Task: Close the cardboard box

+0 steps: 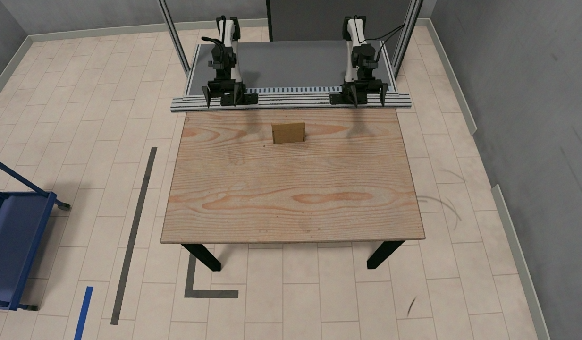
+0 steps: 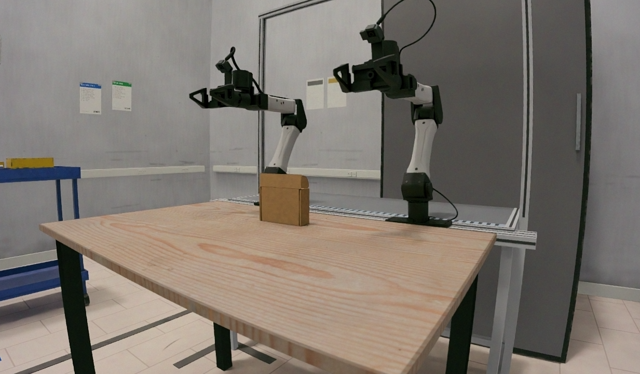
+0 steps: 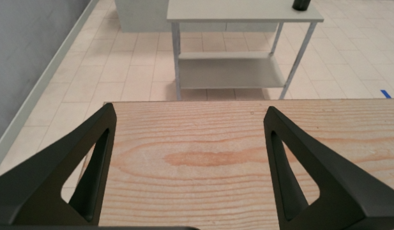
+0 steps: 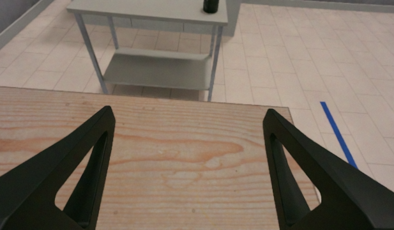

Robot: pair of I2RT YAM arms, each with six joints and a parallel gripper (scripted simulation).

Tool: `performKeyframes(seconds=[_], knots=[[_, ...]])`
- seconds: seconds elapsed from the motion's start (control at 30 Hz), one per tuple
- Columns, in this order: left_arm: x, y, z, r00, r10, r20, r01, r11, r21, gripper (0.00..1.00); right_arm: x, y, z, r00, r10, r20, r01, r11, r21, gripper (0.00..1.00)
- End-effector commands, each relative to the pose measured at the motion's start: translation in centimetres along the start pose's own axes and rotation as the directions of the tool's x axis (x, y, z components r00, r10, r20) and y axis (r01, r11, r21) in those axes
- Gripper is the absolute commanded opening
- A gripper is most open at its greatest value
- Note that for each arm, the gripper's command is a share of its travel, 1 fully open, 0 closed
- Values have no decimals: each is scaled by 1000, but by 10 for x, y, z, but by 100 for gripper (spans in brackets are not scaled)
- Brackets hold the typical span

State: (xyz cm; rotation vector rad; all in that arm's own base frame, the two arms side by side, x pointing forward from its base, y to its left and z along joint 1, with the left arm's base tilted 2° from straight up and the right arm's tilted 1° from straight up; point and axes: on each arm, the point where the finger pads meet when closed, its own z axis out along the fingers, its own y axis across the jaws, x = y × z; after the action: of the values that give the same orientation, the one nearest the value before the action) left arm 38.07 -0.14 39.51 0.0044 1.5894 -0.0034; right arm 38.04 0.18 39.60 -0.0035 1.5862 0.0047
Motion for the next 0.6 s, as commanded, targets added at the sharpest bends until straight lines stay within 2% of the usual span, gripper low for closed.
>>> performKeyframes(seconds=[0.0, 0.53, 0.57], knots=[[-7, 1, -2, 1000, -1, 19, 1, 1000, -5, 100, -6, -2, -2, 1000, -1, 15, 1, 1000, 5, 100], [-7, 1, -2, 1000, -1, 19, 1, 1000, -5, 100, -6, -2, -2, 1000, -1, 15, 1, 1000, 5, 100], [-17, -3, -12, 1000, -5, 15, 5, 1000, -3, 1, -16, 2, -11, 1000, 4, 12, -4, 1000, 5, 80]])
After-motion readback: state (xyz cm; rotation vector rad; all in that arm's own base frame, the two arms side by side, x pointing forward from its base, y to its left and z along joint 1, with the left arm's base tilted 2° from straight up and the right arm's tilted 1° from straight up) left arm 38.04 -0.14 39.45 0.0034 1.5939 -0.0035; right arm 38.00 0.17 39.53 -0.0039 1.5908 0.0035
